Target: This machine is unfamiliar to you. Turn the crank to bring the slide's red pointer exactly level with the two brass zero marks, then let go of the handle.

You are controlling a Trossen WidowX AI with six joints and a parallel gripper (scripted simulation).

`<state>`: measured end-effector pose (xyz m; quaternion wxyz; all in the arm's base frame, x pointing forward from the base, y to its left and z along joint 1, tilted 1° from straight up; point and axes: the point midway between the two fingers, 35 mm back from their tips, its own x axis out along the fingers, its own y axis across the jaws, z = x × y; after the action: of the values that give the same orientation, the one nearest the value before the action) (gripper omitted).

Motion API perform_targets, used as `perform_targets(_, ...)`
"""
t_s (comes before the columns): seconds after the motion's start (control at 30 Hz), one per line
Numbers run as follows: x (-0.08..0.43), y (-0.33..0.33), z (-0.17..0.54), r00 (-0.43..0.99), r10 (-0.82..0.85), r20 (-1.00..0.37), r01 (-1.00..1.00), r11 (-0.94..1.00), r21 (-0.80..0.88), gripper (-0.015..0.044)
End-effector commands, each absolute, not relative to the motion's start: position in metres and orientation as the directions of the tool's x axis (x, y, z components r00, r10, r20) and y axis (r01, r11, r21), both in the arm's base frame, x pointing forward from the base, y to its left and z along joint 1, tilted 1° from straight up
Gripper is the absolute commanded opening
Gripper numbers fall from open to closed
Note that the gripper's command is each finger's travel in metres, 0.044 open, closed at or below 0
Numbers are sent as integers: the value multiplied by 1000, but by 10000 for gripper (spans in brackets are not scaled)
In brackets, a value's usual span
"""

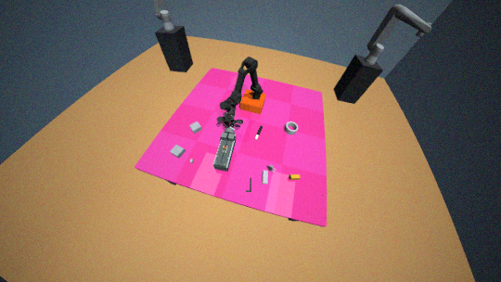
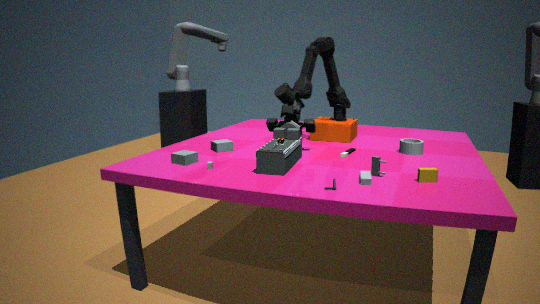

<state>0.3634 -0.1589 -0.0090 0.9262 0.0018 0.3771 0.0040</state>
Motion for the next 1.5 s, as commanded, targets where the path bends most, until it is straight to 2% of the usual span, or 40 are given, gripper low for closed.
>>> perform_targets(0.0, 363, -167, -4, 723, -8, -691, 6, 1000, -6, 0)
perform_targets(1.47, 362, -169, 33, 723, -9, -691, 6, 1000, -6, 0)
